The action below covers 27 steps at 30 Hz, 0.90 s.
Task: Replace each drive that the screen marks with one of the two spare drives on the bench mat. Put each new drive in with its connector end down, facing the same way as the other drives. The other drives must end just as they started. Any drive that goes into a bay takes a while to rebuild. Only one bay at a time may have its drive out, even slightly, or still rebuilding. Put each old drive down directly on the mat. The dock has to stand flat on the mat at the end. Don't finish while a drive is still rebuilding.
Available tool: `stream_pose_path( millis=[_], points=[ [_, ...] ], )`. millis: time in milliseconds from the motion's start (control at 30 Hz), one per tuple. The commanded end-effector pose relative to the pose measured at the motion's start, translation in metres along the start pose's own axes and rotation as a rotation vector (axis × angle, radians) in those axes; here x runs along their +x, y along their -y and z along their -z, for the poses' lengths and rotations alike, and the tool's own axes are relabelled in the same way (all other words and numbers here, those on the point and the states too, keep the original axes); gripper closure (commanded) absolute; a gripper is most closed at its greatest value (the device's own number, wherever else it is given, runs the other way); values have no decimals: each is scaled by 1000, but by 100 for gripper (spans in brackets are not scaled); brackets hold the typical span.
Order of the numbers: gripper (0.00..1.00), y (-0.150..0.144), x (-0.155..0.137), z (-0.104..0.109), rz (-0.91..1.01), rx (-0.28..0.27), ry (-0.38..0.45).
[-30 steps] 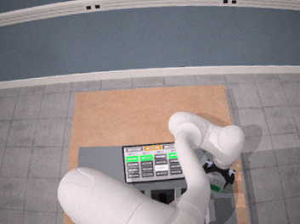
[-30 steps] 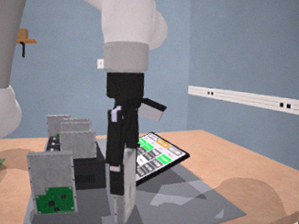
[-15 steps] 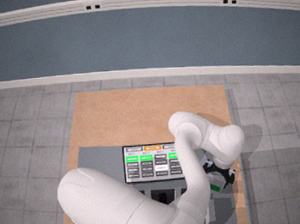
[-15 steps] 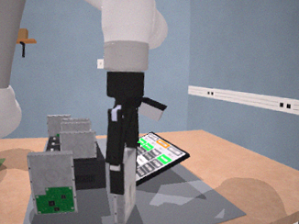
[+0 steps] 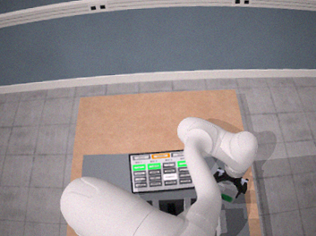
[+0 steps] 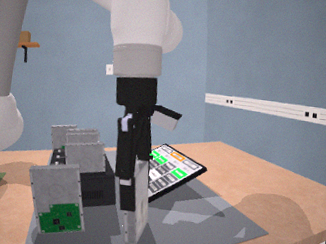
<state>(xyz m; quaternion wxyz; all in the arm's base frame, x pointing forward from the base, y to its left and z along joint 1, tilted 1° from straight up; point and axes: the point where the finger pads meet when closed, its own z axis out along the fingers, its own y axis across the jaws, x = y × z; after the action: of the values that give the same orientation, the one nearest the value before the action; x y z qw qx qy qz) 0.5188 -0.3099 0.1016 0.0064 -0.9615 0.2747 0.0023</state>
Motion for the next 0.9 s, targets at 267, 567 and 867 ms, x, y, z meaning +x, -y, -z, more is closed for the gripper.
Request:
stream_pose_path(
  millis=[267,567,867],
  points=[
    [90,0,0,1,0,0,-1],
    [90,0,0,1,0,0,-1],
    [90,0,0,5,0,0,-1]
  ],
)
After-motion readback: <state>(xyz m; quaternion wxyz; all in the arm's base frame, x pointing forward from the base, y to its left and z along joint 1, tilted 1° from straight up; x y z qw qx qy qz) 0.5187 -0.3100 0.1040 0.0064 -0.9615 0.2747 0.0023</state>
